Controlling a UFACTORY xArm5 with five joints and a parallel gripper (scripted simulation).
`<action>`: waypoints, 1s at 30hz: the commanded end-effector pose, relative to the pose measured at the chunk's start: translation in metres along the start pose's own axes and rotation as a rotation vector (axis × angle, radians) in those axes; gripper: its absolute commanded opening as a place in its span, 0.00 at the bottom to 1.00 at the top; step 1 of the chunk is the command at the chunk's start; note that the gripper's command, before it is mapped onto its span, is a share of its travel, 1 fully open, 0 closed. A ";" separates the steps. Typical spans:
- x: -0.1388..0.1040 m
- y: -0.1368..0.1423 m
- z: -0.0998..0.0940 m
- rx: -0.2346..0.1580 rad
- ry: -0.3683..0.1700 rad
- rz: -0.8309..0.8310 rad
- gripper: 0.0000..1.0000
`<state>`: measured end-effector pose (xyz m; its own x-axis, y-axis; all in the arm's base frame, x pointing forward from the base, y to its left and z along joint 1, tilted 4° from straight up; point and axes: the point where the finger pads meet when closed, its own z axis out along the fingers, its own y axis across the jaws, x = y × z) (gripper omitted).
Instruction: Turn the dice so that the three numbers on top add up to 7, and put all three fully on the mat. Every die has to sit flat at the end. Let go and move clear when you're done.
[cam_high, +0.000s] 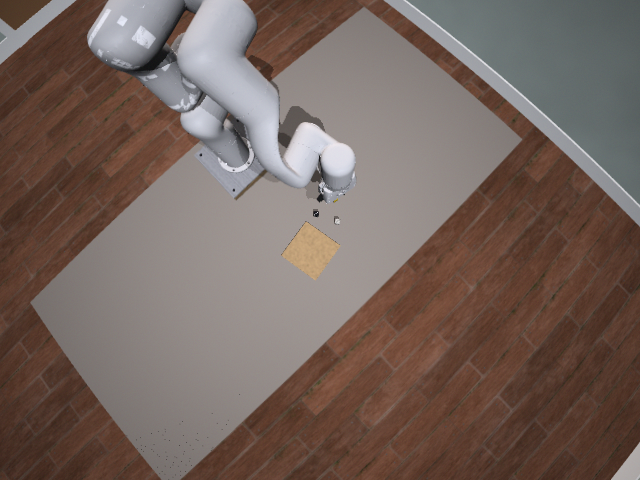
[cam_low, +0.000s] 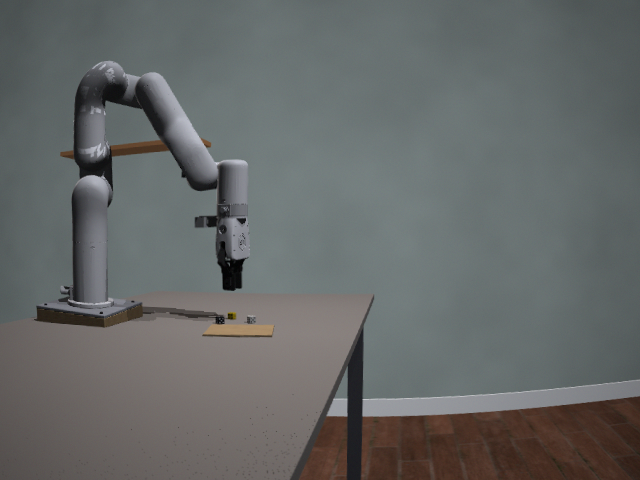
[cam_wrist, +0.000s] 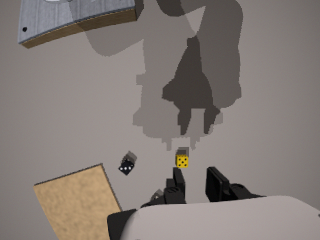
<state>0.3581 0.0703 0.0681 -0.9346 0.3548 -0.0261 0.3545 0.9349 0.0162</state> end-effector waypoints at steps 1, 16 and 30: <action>-0.001 0.001 -0.001 -0.002 -0.003 0.000 0.31; -0.001 0.001 -0.001 -0.002 -0.003 0.000 0.31; -0.001 0.000 0.006 -0.002 -0.003 0.000 0.31</action>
<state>0.3583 0.0701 0.0640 -0.9345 0.3551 -0.0264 0.3547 0.9348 0.0164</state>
